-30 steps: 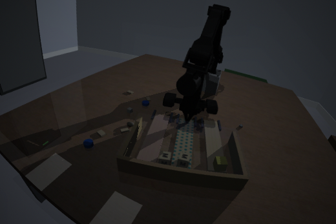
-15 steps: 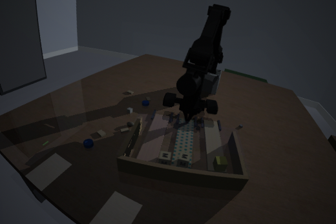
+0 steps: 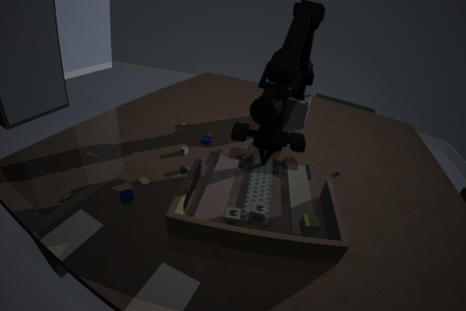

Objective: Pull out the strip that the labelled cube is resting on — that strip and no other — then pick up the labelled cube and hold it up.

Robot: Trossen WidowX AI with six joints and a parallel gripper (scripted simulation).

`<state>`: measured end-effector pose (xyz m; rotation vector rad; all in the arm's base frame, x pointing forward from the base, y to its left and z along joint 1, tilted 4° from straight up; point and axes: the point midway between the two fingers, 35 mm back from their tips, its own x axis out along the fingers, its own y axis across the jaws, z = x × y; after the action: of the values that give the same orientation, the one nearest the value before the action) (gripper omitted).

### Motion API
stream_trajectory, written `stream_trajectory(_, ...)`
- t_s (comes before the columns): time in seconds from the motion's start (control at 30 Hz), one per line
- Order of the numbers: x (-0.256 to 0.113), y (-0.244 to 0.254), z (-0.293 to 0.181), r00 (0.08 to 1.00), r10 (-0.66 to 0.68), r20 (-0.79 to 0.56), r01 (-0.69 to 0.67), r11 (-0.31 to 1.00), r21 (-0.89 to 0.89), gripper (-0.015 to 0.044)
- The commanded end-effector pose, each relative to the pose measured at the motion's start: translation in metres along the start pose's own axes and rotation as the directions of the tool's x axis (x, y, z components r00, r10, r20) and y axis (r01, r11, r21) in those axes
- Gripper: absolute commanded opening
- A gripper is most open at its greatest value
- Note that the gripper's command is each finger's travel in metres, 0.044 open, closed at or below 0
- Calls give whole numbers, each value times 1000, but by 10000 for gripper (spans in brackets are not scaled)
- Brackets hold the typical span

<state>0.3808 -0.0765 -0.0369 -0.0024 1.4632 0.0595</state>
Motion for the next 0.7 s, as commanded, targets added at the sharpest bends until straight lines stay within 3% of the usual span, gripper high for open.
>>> stream_trajectory(0.0, 3, 1, -11, 1000, 2, -16, -2, 1000, -5, 0)
stream_trajectory(0.67, 4, 0, -42, 1000, 2, -19, -2, 1000, -5, 0)
